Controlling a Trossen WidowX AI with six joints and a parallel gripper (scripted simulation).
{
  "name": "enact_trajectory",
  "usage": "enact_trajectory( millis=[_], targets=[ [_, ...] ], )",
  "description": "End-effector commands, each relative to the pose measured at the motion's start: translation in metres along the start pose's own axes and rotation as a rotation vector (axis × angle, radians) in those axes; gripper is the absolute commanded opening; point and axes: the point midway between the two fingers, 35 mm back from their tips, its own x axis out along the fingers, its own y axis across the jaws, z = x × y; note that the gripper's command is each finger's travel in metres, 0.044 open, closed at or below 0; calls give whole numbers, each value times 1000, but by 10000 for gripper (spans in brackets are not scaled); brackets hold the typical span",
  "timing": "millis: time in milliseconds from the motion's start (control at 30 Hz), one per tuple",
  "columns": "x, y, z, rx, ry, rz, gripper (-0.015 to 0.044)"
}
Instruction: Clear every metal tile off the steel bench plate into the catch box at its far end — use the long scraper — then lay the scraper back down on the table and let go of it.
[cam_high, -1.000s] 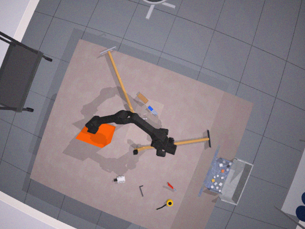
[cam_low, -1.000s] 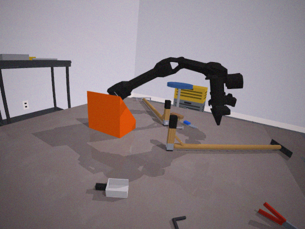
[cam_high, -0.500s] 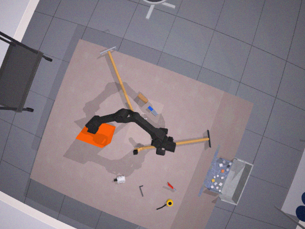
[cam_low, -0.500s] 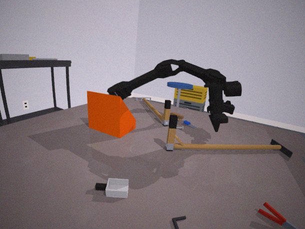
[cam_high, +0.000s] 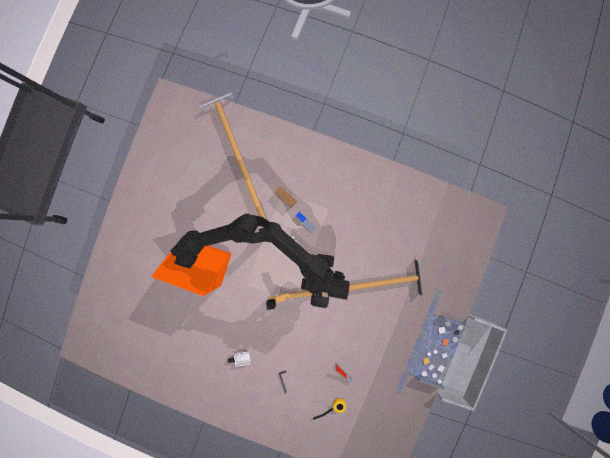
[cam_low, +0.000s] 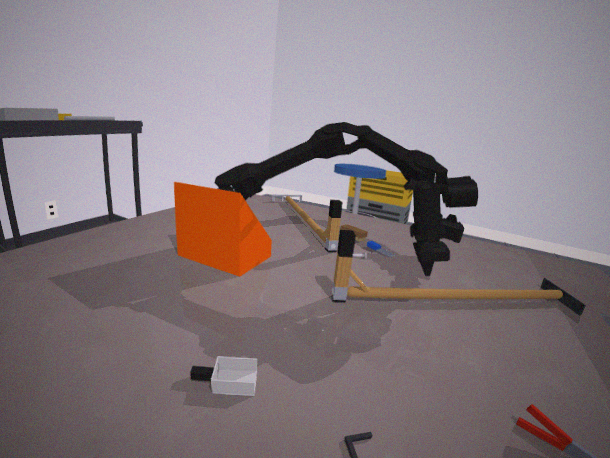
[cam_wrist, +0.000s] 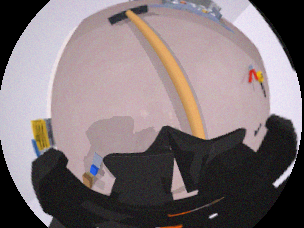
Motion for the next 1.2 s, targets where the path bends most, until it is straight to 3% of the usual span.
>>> enact_trajectory(
  millis=[0,1167],
  targets=[
    [5,2,-2,3,-1,-2,0],
    [23,-18,0,15,0,-4,0]
  ],
)
